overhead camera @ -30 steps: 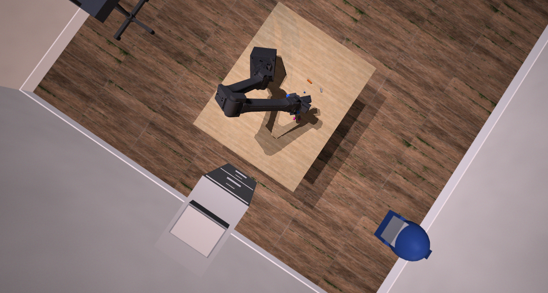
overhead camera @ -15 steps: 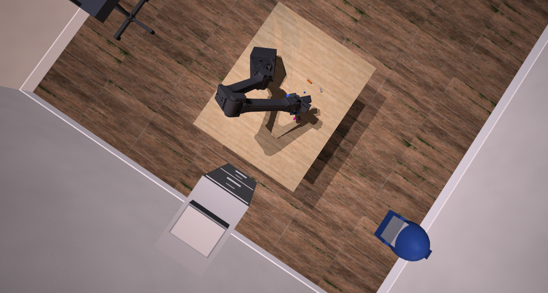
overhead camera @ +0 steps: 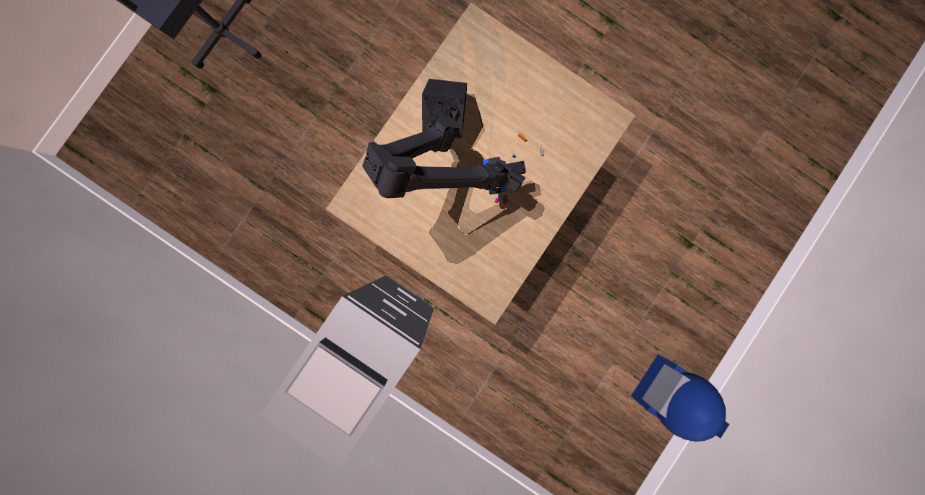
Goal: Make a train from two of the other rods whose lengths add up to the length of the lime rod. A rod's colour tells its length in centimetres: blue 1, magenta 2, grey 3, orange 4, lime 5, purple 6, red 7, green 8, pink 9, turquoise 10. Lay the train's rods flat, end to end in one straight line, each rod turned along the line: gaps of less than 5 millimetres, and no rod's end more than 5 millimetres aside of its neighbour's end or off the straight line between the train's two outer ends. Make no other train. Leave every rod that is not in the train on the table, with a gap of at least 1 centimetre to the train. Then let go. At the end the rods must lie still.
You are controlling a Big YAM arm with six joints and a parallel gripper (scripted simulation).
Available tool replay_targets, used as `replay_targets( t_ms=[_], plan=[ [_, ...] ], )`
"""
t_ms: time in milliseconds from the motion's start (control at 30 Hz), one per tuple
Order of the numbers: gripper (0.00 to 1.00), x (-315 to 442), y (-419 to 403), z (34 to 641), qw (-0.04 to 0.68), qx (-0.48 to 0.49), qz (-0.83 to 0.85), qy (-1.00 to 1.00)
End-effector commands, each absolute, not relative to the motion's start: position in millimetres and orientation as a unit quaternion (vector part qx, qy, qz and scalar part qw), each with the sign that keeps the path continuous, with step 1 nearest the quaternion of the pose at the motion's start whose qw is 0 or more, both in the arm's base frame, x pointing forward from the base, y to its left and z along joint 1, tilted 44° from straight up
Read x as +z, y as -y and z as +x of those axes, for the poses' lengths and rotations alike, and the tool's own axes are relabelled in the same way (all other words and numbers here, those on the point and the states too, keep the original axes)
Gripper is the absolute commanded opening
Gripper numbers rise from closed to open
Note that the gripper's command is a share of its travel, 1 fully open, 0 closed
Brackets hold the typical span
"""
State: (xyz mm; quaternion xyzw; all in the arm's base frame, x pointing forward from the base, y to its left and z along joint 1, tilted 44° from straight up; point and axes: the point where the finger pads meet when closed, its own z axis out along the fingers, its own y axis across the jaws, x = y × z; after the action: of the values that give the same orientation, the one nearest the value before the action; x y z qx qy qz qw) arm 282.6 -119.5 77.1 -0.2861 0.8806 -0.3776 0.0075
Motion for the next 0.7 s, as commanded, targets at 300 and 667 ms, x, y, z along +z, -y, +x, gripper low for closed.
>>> replay_targets(
  t_ms=[300,667],
  plan=[
    [1.0,85.4,120.1,291.4,0.02,-0.381,-0.277,-0.882],
    [1.0,85.4,120.1,291.4,0.02,-0.381,-0.277,-0.882]
  ],
)
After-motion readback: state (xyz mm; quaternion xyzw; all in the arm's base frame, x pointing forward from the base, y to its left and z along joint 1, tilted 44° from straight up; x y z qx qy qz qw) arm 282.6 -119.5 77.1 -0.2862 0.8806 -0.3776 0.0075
